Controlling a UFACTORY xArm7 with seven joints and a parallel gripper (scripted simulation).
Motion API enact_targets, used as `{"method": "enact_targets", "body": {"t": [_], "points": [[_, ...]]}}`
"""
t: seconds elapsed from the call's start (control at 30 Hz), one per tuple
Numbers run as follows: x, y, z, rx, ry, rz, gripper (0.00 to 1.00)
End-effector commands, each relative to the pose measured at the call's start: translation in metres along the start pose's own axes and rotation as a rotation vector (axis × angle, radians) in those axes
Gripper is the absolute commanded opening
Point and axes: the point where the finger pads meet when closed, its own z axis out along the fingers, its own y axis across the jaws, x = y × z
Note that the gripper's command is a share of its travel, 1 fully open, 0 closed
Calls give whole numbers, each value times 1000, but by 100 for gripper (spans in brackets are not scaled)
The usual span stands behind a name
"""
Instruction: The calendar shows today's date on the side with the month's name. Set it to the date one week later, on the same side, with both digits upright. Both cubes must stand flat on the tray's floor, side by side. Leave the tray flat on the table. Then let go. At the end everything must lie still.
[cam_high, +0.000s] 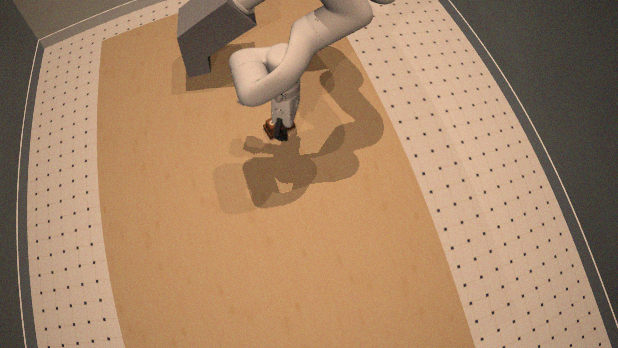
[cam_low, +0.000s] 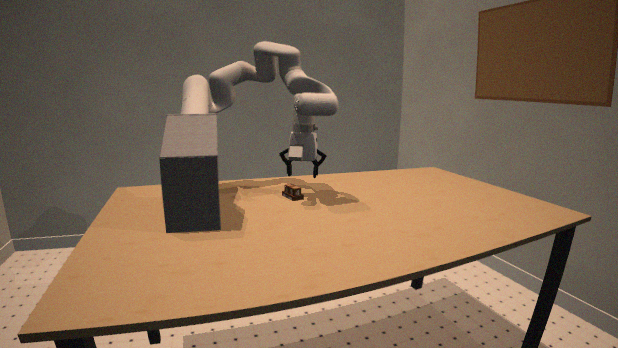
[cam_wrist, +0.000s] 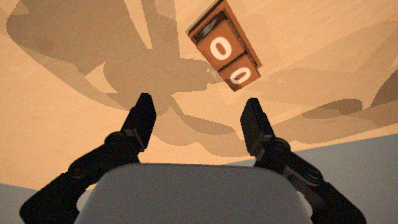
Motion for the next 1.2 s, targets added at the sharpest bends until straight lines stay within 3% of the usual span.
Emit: {"method": "enact_targets", "body": {"t": [0.0, 0.3, 0.57, 0.63, 0.87, 1.17], "points": [[0, -1, -2, 4, 0, 0, 100], [0, -1, -2, 4, 0, 22, 100], [-3, 1, -1, 4, 0, 262, 100], [-15, 8, 1, 4, 0, 262, 100], [-17, 9, 1, 4, 0, 283, 100], [-28, 16, 2, 4, -1, 524, 100]]}}
